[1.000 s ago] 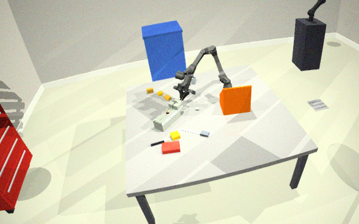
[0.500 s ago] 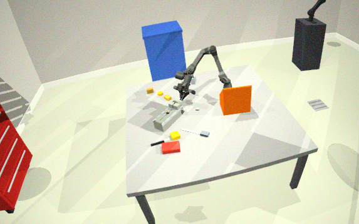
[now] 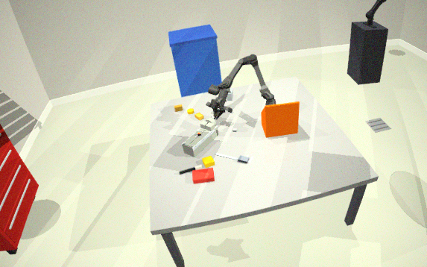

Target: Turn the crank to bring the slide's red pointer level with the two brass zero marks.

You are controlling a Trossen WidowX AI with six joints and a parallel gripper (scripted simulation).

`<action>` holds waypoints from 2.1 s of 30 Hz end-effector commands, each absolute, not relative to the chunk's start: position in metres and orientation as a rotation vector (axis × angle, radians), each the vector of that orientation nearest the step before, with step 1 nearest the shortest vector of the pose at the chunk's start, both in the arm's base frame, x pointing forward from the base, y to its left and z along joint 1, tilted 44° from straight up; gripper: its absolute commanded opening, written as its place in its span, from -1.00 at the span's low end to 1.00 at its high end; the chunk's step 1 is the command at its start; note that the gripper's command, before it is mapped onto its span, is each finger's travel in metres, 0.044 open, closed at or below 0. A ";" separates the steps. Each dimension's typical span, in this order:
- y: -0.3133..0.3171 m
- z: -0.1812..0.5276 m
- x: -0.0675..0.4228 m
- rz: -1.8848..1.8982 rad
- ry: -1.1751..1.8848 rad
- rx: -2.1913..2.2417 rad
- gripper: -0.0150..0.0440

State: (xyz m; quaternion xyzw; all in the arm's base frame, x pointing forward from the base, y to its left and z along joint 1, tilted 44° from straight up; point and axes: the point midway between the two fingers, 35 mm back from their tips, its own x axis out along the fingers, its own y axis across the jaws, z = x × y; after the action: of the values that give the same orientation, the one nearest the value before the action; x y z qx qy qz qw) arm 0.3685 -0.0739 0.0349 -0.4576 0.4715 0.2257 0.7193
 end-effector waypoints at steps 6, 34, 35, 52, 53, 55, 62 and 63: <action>-0.077 0.040 0.375 0.482 1.025 -1.023 -0.49; -0.080 0.041 0.378 0.482 1.025 -1.024 -0.49; -0.080 0.041 0.378 0.482 1.025 -1.024 -0.49; -0.083 0.041 0.381 0.482 1.025 -1.024 -0.49; -0.083 0.041 0.381 0.482 1.025 -1.024 -0.49; -0.083 0.041 0.381 0.482 1.025 -1.024 -0.49; -0.084 0.040 0.381 0.482 1.025 -1.024 -0.49; -0.084 0.040 0.381 0.482 1.025 -1.024 -0.49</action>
State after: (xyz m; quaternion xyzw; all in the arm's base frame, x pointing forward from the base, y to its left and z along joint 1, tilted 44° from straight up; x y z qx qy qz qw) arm 0.3768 -0.0801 0.0383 -0.4593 0.4675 0.2243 0.7212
